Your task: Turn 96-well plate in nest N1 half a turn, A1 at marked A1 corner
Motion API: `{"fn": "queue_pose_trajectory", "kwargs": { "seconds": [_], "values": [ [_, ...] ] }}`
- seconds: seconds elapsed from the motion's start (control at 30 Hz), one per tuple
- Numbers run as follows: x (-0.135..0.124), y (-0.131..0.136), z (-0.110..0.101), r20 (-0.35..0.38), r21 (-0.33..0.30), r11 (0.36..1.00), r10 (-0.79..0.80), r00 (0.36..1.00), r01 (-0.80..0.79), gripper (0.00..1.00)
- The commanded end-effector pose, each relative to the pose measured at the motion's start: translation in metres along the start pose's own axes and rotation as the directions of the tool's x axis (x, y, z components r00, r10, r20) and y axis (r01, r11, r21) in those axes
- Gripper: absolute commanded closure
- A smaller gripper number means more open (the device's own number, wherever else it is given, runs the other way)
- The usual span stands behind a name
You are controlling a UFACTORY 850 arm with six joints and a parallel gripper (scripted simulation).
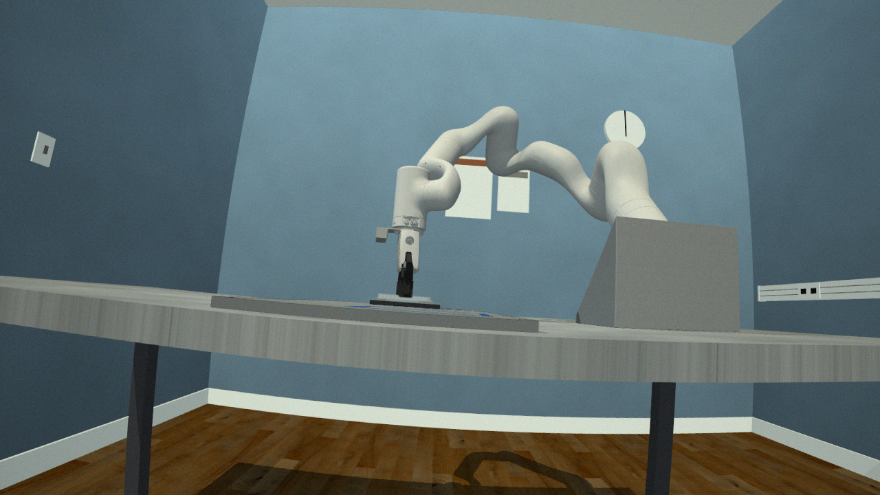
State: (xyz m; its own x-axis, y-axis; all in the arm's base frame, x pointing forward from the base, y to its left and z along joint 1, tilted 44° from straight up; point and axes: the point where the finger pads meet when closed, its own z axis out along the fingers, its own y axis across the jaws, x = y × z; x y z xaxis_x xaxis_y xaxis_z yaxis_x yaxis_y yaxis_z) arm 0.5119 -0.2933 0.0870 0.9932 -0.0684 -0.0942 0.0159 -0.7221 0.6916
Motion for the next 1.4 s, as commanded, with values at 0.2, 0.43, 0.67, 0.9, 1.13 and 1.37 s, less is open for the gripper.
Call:
{"fn": "queue_pose_trajectory", "kwargs": {
  "seconds": [0.2, 0.43, 0.67, 0.9, 1.13, 1.37],
  "values": [
    [0.001, 0.000, -0.001, -0.001, 0.000, 1.000, 0.000, 1.000, 0.000, 0.00],
    [0.001, 0.000, -0.001, -0.001, 0.000, 1.000, 0.000, 1.000, 0.000, 0.00],
    [0.001, 0.000, -0.011, -0.001, 0.000, 1.000, 0.000, 1.000, 0.000, 0.00],
    [0.001, 0.000, -0.025, -0.001, 0.000, 1.000, 0.000, 1.000, 0.000, 0.00],
    [0.001, 0.000, -0.043, -0.001, 0.000, 1.000, 0.000, 1.000, 0.000, 0.00],
    [0.001, 0.000, -0.062, -0.001, 0.000, 1.000, 0.000, 1.000, 0.000, 0.00]
  ]
}}
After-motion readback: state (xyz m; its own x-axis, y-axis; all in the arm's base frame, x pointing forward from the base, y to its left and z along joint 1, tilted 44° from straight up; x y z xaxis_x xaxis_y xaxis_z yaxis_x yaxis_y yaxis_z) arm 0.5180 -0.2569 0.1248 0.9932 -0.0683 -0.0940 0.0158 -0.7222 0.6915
